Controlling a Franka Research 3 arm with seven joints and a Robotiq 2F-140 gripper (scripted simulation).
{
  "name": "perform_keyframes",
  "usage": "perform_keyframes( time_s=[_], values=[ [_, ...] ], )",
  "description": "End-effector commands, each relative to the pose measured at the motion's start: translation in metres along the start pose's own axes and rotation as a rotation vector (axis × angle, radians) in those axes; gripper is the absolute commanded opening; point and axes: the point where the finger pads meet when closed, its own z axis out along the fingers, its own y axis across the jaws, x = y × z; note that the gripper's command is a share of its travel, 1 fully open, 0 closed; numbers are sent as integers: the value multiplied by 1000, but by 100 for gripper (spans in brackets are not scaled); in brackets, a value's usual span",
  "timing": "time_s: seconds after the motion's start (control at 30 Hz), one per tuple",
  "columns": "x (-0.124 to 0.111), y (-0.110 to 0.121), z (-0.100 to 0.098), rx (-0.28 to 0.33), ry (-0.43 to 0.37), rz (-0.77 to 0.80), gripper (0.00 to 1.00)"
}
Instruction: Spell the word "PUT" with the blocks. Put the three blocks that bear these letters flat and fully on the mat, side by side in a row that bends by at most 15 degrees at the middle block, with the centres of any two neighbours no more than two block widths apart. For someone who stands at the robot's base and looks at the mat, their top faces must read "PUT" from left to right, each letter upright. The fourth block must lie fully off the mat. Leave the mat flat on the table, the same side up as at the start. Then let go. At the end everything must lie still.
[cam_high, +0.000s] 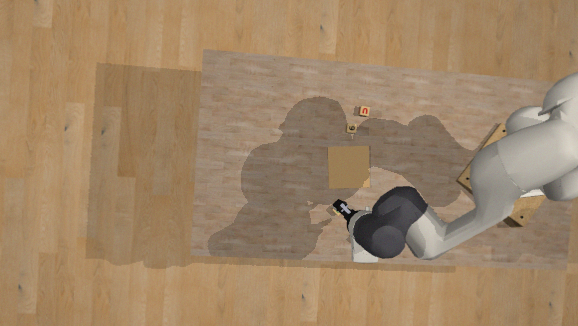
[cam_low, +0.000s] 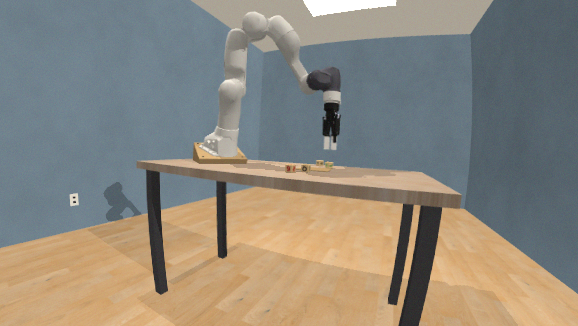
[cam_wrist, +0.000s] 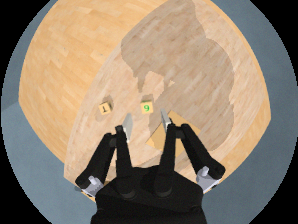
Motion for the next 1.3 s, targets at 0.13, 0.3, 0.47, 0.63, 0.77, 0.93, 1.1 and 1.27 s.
perform_keyframes(
  time_s=[0.13, 0.3, 0.47, 0.63, 0.77, 0.93, 1.1, 1.27],
  values=[
    [-1, 0, 0, -3, -1, -21, 40],
    [-1, 0, 0, -3, -1, -21, 40],
    [-1, 0, 0, -3, -1, -21, 40],
    [-1, 0, 0, -3, -1, -21, 40],
    [-1, 0, 0, -3, -1, -21, 40],
    [-1, 0, 2, -2, -1, -21, 40],
    [-1, 0, 6, -2, -1, -21, 40],
    [-1, 0, 9, -2, -1, -21, 40]
  ],
)
